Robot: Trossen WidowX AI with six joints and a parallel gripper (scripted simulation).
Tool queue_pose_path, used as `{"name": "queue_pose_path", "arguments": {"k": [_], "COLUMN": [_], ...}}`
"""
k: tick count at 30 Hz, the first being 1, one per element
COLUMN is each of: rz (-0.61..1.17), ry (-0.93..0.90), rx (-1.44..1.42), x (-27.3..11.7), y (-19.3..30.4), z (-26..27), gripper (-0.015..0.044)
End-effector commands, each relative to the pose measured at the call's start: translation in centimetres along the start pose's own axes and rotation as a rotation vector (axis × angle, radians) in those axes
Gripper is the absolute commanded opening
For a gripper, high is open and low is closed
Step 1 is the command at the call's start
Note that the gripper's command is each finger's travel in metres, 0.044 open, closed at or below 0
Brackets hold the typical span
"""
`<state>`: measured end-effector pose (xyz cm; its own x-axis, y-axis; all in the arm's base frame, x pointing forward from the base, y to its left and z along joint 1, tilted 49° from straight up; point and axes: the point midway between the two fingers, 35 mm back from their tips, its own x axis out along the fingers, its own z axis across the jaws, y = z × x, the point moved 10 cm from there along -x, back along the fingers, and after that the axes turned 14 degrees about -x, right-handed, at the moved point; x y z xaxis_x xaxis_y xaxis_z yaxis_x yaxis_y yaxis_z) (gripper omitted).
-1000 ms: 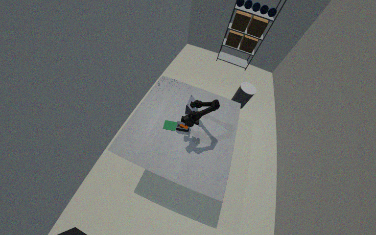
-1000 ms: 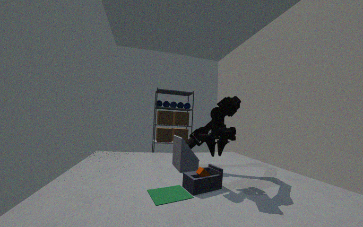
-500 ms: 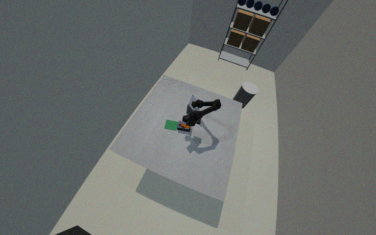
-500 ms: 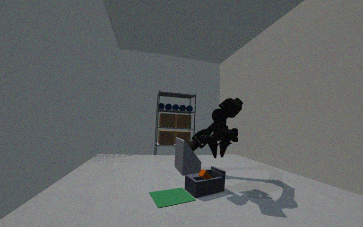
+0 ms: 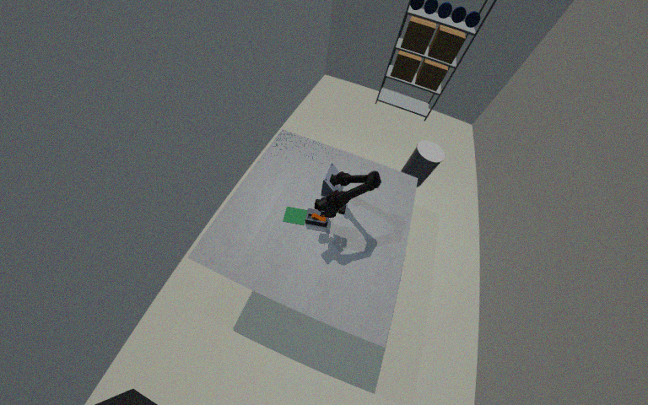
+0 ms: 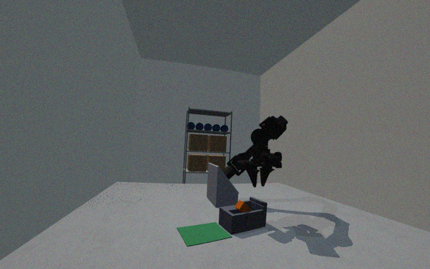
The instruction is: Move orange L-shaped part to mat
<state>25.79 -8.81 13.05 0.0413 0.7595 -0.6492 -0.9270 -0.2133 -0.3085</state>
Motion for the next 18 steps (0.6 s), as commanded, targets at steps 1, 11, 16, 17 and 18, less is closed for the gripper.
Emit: {"name": "queue_pose_path", "arguments": {"k": [1,11,16,17,18], "rz": [-0.001,-0.004,-0.008,-0.009,-0.009], "ry": [0.001,0.008,0.009,0.01,0.01], "rx": [0.051,0.977,1.491,1.544,1.562], "x": [0.0,-0.4,-0.5,-0.5,-0.5], "y": [0.0,0.1,0.5,0.5,0.6], "z": [-0.2,-4.6,-7.2,-7.4,-7.5], "gripper": [0.0233,0.028,0.028,0.028,0.028]}}
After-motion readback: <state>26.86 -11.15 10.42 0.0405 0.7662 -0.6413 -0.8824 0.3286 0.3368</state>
